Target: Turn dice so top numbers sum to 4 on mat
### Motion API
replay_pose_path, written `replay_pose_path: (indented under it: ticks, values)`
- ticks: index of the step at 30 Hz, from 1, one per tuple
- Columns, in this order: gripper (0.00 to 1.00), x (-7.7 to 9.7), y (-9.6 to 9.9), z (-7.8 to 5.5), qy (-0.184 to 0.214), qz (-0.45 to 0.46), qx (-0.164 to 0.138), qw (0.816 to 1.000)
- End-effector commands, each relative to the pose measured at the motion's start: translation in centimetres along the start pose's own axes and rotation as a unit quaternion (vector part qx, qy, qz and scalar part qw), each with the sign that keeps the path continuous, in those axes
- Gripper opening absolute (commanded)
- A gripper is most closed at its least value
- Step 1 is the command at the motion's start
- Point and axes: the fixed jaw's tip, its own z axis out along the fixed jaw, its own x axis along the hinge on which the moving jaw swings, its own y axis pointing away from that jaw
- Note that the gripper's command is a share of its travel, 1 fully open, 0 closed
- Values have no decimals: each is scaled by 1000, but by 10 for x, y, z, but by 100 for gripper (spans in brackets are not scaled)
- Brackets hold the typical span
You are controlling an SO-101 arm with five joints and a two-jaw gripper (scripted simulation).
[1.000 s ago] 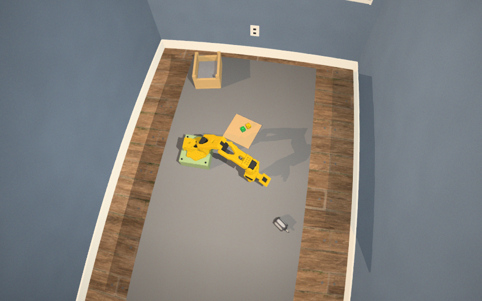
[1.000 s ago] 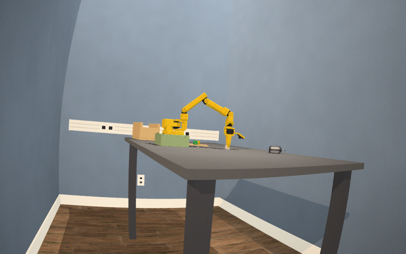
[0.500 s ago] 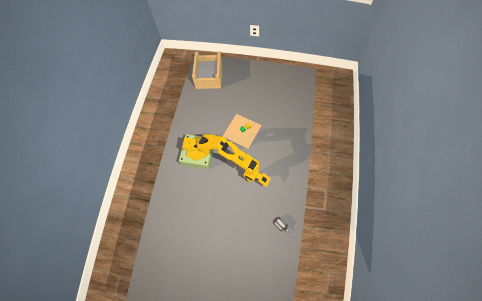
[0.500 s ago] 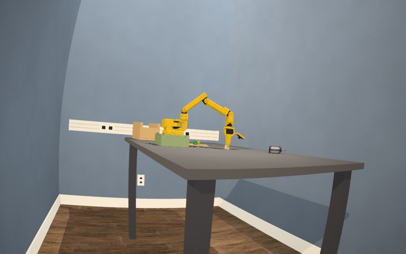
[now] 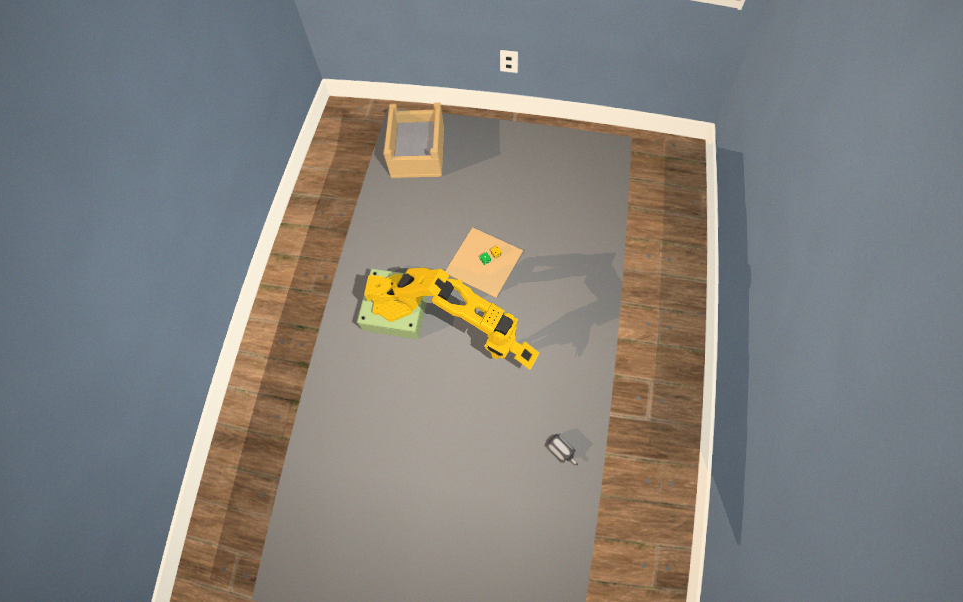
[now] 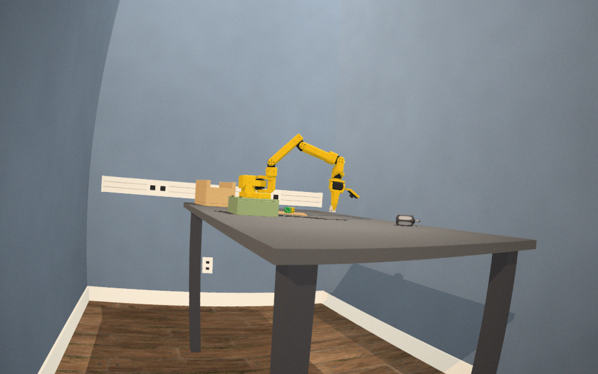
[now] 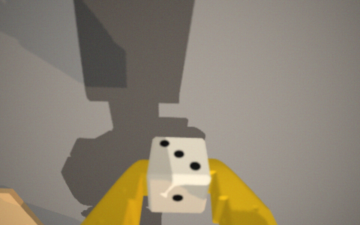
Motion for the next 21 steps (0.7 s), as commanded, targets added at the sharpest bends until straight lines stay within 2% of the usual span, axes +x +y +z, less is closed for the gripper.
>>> replay_pose_path:
  ticks: [1,13,17,21]
  values:
    - [0,-4,3,-16,-17,-1,-1,1000]
    - [0,-3,6,-18,-17,-7,-1,1000]
    - [0,1,18,-18,-17,-32,1,999]
    - [0,10,42,-18,-18,-81,4,997]
